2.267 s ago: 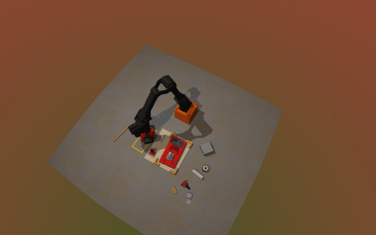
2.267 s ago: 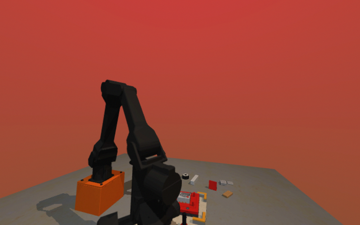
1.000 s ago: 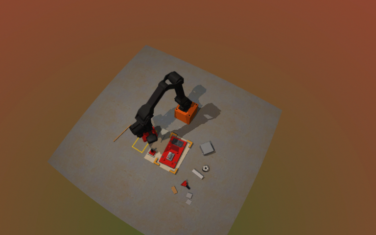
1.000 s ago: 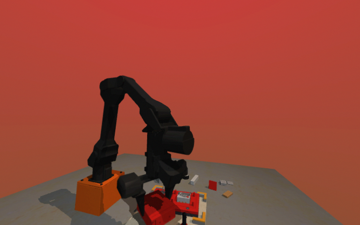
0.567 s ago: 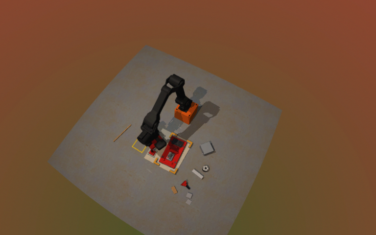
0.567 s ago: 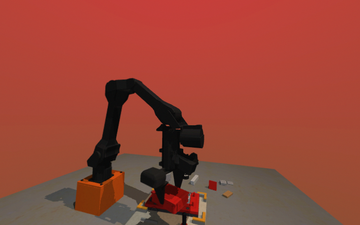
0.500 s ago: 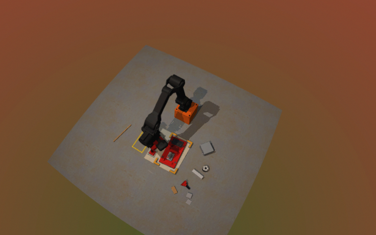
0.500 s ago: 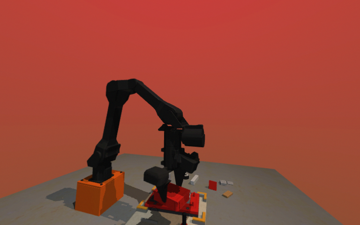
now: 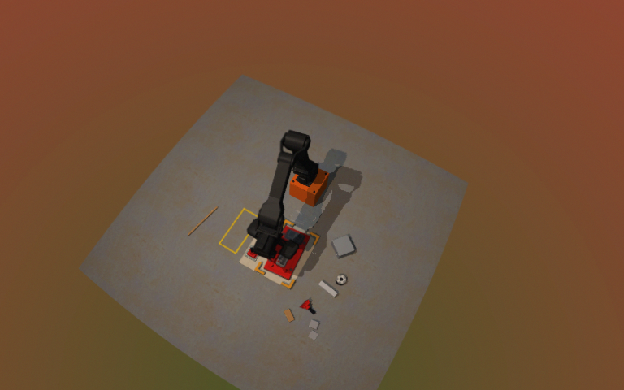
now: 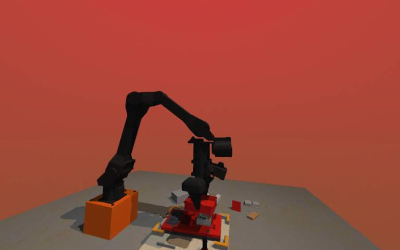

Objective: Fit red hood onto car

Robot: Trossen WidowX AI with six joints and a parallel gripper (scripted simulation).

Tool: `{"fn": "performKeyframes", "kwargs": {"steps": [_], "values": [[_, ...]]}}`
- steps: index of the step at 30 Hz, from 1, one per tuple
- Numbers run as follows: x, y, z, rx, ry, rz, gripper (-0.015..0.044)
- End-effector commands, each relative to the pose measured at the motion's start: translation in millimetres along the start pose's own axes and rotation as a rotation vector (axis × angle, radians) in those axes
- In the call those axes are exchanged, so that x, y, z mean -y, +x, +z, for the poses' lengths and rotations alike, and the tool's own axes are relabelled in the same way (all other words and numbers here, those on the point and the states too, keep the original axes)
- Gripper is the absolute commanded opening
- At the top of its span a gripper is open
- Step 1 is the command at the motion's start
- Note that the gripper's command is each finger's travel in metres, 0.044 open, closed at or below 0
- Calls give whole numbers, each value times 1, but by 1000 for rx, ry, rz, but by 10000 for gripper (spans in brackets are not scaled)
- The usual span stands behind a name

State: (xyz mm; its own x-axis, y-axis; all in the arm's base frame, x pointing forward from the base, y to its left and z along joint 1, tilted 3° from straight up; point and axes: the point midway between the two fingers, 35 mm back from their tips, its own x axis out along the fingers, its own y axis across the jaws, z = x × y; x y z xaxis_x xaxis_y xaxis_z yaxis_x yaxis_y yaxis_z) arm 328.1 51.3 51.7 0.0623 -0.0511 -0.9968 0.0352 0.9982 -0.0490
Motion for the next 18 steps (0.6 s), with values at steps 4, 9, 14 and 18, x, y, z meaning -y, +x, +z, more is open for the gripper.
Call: {"fn": "performKeyframes", "kwargs": {"steps": [4,9,14,18], "values": [[-38,-3,-3,-4,-133,11,0],[-37,-2,-3,-4,-136,11,0],[-36,15,-3,-4,-136,11,0],[-39,40,-3,-4,-136,11,0]]}}
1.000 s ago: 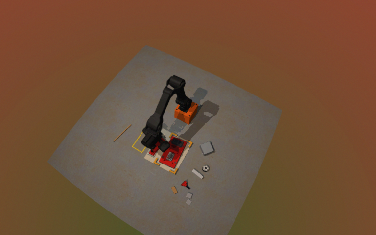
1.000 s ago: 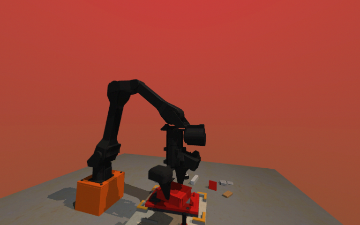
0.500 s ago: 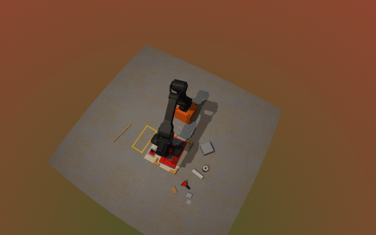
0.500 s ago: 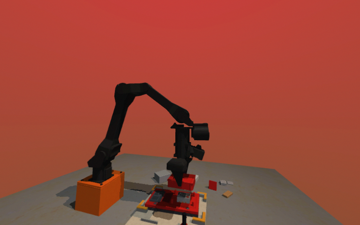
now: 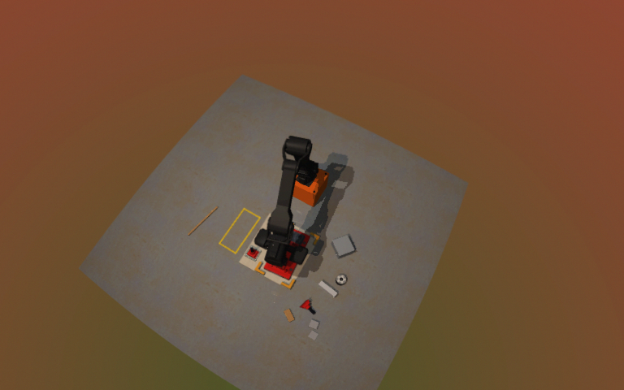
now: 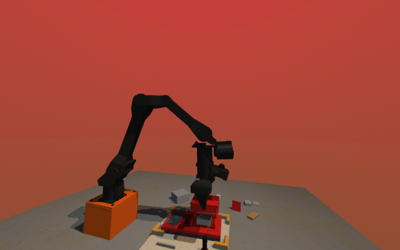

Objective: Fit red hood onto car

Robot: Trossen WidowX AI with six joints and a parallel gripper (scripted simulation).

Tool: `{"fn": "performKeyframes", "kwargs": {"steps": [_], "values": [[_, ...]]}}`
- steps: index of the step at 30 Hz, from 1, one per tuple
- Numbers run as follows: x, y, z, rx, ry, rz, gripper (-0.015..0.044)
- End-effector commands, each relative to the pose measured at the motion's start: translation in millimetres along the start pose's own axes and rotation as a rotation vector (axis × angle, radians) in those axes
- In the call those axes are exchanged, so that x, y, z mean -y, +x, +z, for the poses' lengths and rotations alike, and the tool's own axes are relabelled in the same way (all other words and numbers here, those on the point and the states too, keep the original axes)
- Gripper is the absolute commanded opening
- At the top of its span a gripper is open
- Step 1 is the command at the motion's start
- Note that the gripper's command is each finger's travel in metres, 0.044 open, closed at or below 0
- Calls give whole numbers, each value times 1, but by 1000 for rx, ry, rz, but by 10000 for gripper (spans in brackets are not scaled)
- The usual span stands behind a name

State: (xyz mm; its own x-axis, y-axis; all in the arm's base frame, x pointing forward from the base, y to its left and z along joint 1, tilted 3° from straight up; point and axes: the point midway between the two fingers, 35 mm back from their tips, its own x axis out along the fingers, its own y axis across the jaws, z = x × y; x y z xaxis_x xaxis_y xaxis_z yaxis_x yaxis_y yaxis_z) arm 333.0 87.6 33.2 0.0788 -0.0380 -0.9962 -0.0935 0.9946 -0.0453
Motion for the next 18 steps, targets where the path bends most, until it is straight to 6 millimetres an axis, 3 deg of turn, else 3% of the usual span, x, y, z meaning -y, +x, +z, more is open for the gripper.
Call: {"fn": "performKeyframes", "kwargs": {"steps": [1,18], "values": [[-2,27,-6,-21,-8,0,0],[-4,31,-5,-21,-8,0,0]]}}
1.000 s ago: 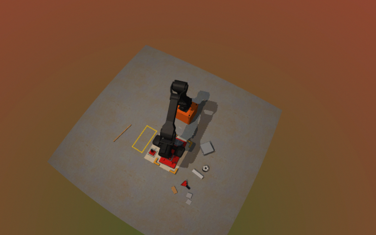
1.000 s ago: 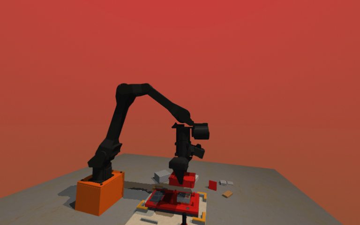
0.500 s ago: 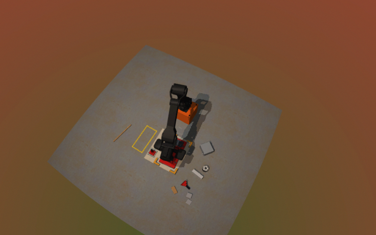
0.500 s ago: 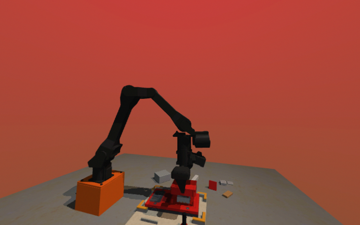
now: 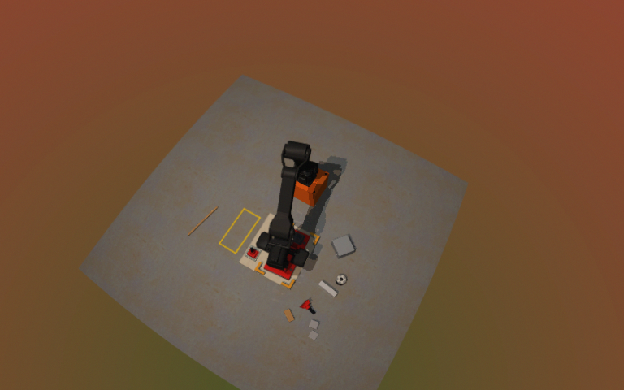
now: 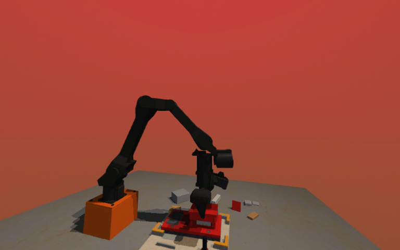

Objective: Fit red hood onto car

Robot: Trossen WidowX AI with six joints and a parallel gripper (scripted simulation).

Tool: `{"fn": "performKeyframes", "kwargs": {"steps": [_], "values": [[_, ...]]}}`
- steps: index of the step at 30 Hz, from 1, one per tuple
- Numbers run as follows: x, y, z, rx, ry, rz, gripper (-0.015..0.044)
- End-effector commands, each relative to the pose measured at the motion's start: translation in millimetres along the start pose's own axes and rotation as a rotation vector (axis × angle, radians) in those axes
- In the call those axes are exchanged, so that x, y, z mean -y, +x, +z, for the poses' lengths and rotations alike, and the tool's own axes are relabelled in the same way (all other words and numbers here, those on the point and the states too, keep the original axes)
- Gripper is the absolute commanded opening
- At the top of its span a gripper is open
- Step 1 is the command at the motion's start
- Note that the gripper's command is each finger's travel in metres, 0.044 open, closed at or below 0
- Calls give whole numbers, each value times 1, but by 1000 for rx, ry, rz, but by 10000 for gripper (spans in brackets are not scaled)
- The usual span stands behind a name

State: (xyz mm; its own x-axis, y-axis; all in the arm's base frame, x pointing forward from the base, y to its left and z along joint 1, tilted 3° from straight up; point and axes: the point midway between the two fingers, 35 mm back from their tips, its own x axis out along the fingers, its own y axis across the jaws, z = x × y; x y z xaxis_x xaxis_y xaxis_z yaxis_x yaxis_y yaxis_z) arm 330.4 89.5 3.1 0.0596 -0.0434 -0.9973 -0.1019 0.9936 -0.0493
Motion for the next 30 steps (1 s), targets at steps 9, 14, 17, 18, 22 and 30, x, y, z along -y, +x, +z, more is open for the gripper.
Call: {"fn": "performKeyframes", "kwargs": {"steps": [9,14,17,18,22,30], "values": [[-1,1,0,-1,1,3,0],[-1,1,0,-1,1,3,0],[-1,1,0,-1,1,3,0],[-1,1,0,-1,1,3,0],[-1,2,0,-1,1,3,0],[-1,6,0,-1,1,3,0]]}}
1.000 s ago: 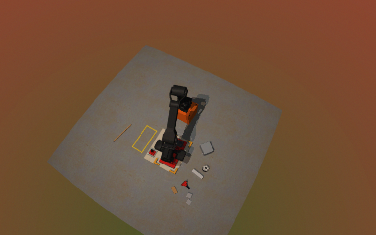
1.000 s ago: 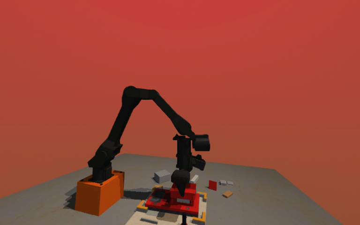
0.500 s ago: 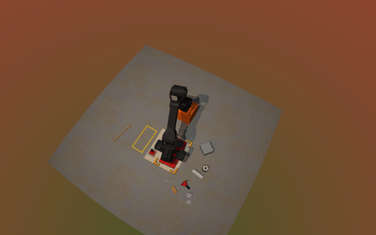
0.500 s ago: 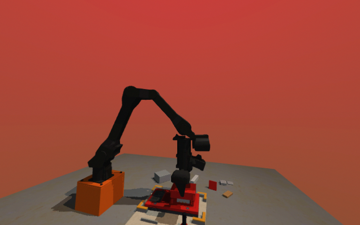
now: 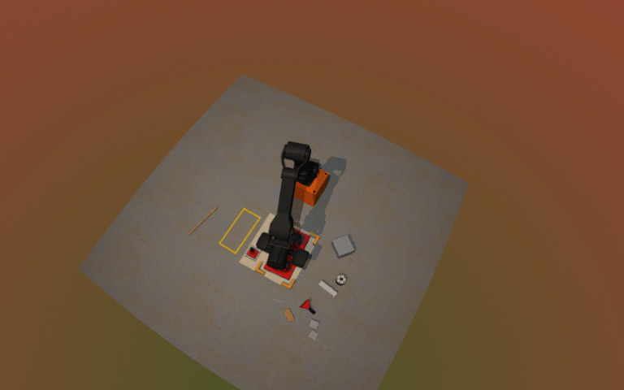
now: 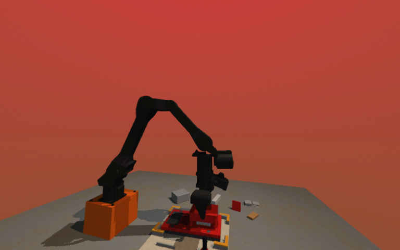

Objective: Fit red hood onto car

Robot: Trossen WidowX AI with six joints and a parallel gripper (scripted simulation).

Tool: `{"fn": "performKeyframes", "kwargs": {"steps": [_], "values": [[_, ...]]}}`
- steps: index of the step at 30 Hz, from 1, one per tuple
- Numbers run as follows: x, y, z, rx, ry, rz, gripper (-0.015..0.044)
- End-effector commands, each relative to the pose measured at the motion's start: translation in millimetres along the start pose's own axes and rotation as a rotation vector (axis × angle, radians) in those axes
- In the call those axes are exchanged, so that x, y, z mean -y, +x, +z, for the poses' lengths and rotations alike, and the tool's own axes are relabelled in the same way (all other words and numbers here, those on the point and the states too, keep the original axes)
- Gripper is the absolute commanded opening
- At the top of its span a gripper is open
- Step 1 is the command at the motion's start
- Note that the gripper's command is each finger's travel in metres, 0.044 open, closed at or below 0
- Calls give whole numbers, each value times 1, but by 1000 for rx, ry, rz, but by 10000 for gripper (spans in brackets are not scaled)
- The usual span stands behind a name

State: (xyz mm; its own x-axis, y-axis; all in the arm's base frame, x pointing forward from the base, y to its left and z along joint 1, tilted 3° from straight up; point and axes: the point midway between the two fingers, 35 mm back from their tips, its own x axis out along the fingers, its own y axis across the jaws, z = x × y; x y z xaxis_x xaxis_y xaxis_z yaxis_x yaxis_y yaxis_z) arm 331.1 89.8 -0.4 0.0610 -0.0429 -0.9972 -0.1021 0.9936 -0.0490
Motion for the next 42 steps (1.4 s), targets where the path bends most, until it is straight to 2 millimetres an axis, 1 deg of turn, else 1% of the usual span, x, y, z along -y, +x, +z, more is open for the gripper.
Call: {"fn": "performKeyframes", "kwargs": {"steps": [1,16,36,42], "values": [[0,3,-1,-3,1,3,0],[0,9,-1,-3,1,3,0],[-1,1,0,-2,1,2,0],[-1,2,-1,-2,1,3,0]]}}
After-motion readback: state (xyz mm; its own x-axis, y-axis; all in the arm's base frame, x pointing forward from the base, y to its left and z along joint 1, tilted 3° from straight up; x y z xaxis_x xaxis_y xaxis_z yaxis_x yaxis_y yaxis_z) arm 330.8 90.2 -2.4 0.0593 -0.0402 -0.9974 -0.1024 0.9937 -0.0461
